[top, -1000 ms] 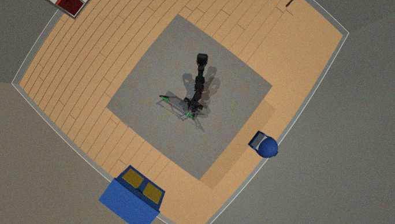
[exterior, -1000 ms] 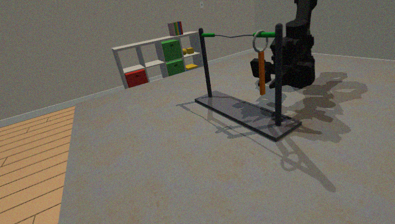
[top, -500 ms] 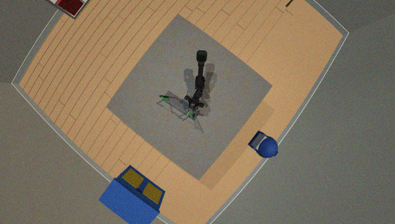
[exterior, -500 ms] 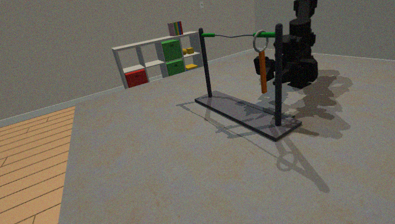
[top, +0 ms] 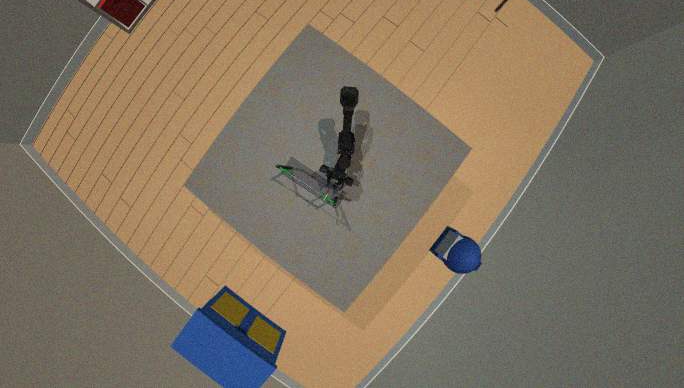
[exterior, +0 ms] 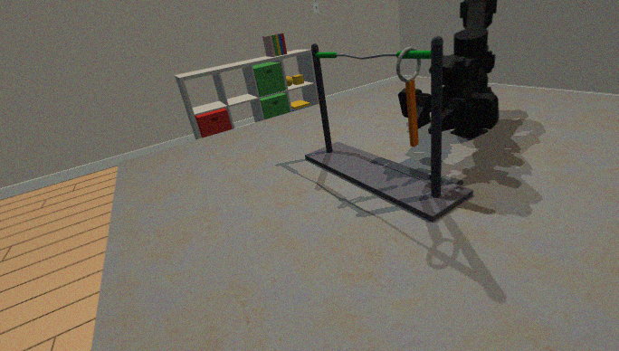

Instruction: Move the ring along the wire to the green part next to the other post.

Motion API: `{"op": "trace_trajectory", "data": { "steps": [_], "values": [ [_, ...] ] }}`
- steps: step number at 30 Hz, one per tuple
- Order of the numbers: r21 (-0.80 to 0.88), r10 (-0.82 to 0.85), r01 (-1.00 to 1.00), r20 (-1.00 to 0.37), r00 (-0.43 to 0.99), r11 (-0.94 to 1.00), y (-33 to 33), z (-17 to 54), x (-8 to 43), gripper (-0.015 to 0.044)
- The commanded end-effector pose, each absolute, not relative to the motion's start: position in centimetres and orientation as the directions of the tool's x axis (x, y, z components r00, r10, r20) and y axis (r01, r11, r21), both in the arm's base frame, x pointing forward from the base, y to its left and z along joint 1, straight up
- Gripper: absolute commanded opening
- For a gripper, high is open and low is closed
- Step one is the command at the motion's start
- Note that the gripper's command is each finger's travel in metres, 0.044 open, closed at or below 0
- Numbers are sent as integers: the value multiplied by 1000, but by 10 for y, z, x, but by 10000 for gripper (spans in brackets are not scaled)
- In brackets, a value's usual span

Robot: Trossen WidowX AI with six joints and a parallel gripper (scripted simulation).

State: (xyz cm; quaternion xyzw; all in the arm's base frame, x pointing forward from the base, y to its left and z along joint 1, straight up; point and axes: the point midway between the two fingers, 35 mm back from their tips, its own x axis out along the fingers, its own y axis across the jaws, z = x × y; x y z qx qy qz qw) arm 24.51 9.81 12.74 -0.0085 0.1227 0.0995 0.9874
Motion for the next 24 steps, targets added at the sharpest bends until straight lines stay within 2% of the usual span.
{"op": "trace_trajectory", "data": {
  "steps": [1, 3, 14, 24],
  "values": [
    [10, 191, -194, -247, 950, 981, 97, 126, 245, 160],
    [10, 191, -194, -247, 950, 981, 97, 126, 245, 160],
    [8, 194, -199, -247, 949, 980, 89, 139, 203, 440],
    [8, 195, -199, -247, 949, 980, 86, 139, 197, 440]
  ]
}}
